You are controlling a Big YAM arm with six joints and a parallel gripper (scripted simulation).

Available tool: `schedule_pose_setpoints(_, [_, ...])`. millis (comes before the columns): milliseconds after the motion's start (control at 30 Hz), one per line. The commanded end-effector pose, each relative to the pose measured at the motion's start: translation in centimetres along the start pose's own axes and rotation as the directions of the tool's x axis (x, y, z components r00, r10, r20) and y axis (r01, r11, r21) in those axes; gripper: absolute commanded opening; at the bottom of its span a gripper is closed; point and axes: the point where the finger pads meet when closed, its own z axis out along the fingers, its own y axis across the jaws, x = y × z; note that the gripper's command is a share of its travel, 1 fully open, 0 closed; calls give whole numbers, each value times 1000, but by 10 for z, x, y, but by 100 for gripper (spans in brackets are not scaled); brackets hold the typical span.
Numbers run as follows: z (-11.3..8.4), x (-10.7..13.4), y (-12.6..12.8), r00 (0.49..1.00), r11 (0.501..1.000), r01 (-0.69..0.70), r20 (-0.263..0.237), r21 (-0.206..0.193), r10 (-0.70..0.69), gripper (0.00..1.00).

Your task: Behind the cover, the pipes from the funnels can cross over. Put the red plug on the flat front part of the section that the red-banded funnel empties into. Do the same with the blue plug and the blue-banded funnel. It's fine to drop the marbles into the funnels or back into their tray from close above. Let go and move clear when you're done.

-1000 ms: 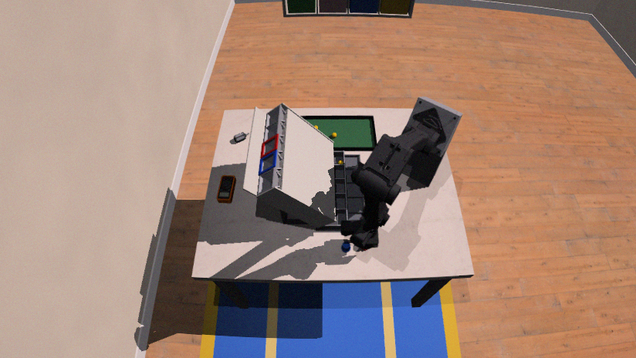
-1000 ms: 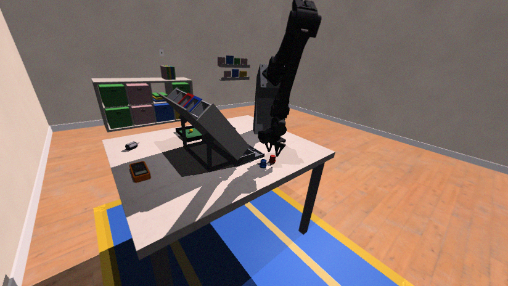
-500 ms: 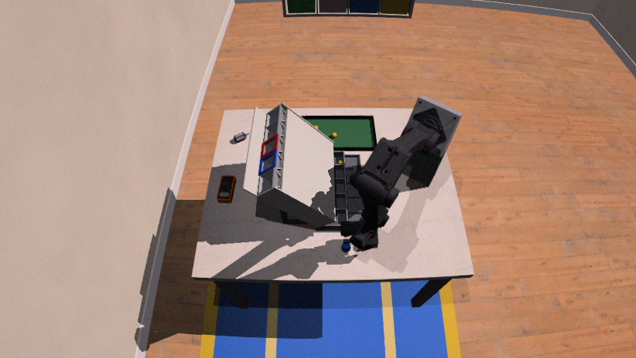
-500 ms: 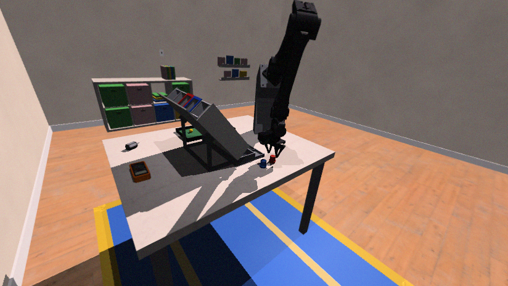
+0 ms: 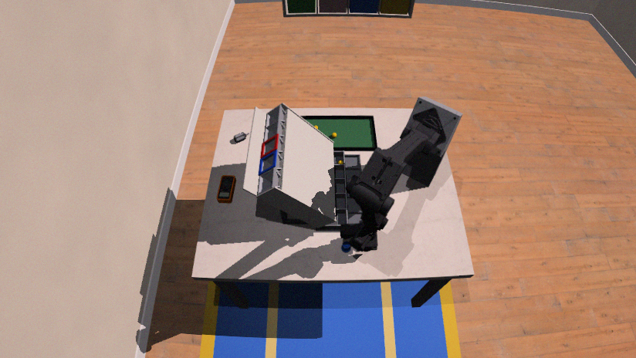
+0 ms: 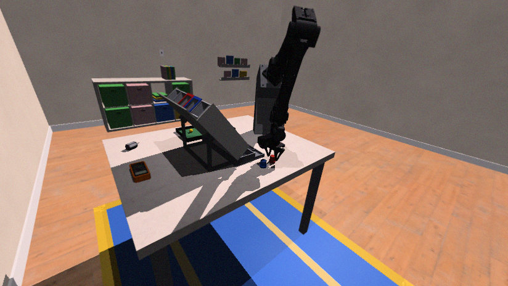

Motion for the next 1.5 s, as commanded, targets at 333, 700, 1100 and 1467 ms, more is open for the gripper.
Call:
schedule_pose_setpoints(333, [3,0,13,1000,1000,3,11,-30,-3,63])
schedule_pose_setpoints(700, [3,0,13,1000,1000,3,11,-30,-3,63])
schedule_pose_setpoints(1100, [3,0,13,1000,1000,3,11,-30,-3,63])
schedule_pose_setpoints(1467, [1,-3,17,1000,1000,3,10,-29,-2,63])
